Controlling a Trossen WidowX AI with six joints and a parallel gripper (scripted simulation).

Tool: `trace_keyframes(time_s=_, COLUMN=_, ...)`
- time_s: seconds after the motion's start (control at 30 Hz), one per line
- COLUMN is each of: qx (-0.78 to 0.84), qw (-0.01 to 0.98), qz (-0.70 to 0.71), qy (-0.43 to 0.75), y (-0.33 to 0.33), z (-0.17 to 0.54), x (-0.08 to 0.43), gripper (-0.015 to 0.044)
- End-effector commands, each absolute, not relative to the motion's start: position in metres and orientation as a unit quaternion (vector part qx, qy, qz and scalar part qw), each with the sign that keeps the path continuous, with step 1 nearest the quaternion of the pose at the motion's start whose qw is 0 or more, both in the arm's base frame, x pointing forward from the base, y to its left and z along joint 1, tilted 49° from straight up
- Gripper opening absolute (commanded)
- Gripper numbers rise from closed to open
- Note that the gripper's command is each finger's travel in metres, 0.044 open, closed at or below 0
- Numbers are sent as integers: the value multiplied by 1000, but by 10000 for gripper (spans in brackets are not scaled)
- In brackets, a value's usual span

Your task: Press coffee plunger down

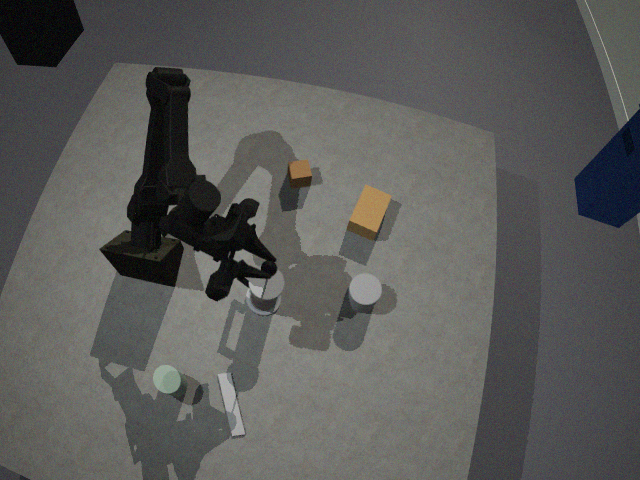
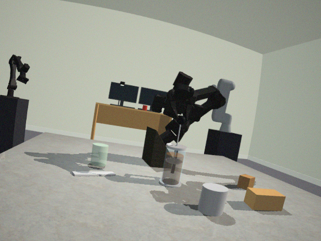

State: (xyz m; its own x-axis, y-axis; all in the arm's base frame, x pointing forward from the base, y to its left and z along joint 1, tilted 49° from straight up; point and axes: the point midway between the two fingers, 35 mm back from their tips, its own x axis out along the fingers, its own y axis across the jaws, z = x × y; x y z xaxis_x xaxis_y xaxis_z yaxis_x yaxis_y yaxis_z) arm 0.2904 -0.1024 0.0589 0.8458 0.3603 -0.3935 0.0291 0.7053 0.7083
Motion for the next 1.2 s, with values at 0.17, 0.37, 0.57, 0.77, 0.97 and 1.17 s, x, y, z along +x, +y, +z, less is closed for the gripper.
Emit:
trace_keyframes(time_s=0.17, qx=392, qw=869, qz=97, qy=286, y=-77, z=33, x=283, gripper=120)
trace_keyframes(time_s=0.37, qx=393, qw=869, qz=98, qy=285, y=-69, z=27, x=284, gripper=120)
trace_keyframes(time_s=0.57, qx=395, qw=869, qz=98, qy=283, y=-62, z=21, x=287, gripper=120)
trace_keyframes(time_s=0.77, qx=396, qw=869, qz=98, qy=281, y=-57, z=17, x=293, gripper=120)
trace_keyframes(time_s=0.97, qx=396, qw=869, qz=99, qy=280, y=-58, z=16, x=298, gripper=120)
trace_keyframes(time_s=1.17, qx=396, qw=869, qz=99, qy=280, y=-59, z=15, x=301, gripper=120)
